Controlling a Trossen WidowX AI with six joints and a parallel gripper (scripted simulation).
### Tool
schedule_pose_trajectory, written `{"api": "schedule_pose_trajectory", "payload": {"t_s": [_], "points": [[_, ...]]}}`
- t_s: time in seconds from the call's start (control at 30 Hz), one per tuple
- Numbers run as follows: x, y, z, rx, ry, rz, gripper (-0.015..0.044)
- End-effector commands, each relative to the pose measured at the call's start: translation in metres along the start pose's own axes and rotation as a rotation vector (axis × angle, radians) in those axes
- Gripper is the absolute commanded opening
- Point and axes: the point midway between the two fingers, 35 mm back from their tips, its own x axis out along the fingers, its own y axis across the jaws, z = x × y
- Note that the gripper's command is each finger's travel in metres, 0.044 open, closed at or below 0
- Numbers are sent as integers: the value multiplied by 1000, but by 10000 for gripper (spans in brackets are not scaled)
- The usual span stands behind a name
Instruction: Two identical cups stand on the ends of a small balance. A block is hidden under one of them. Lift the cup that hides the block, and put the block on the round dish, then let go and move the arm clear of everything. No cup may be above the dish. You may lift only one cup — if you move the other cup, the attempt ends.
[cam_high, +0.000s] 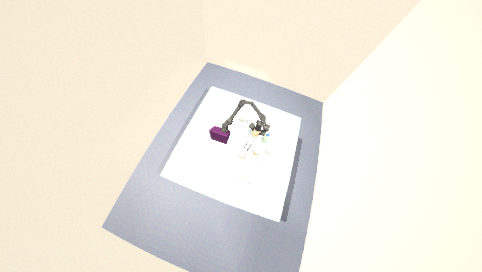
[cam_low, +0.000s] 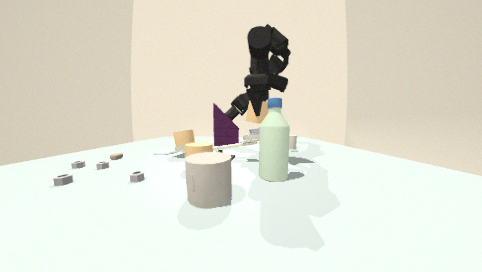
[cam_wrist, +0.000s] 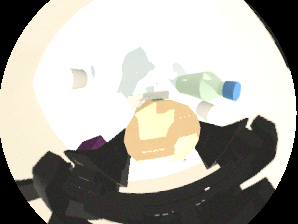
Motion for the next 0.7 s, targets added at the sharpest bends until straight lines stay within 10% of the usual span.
{"api": "schedule_pose_trajectory", "payload": {"t_s": [0.0,0.67], "points": [[-9,-1,1,-5,-4,-9,0],[-33,3,1,-4,-9,-7,0]]}}
